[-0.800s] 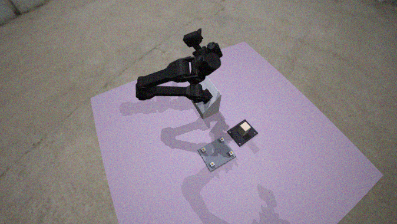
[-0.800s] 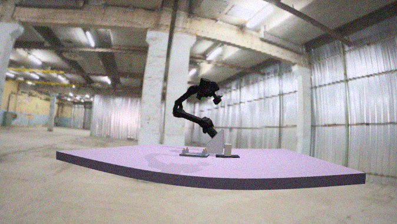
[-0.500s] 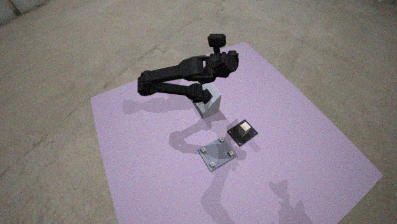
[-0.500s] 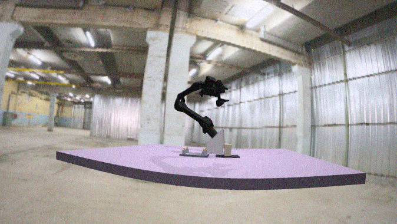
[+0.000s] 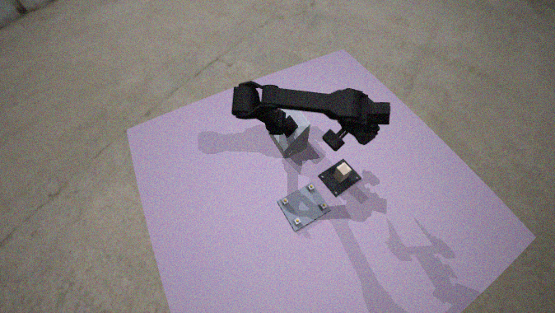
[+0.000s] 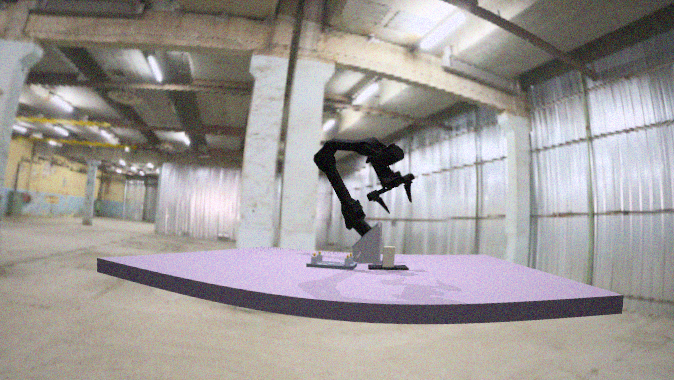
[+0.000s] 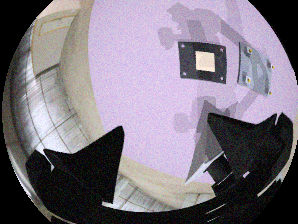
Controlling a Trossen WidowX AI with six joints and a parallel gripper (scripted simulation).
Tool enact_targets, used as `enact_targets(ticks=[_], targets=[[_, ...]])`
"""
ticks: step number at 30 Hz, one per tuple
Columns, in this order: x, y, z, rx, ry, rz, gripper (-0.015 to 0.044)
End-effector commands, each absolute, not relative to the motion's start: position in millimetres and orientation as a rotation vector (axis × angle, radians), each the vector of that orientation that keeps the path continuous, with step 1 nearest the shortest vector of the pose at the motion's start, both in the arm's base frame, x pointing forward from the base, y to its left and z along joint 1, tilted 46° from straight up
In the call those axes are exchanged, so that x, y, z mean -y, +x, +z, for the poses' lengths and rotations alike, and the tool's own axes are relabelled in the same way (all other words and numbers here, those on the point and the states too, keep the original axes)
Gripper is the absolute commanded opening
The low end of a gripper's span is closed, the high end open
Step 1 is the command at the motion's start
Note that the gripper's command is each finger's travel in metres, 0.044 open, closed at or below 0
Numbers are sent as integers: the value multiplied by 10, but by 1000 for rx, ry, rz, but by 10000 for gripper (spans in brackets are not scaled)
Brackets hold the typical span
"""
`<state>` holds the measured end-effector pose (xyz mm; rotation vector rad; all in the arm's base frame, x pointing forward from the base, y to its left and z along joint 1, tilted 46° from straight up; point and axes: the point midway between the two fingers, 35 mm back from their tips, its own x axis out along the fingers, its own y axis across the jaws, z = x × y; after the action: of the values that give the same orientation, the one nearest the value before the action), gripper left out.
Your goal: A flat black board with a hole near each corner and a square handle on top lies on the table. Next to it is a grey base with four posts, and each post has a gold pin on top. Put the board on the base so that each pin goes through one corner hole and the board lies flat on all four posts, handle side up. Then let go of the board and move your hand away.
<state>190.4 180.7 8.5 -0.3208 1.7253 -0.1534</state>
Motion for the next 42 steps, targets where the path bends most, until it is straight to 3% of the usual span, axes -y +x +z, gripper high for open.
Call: enact_targets(ticks=[1, 5, 42], targets=[[-1395, 2265, -146, -1606, -523, -402, 440], [-1123, 2498, -256, -1505, -678, -541, 440], [-645, 2515, -824, -1503, -679, -542, 440]])
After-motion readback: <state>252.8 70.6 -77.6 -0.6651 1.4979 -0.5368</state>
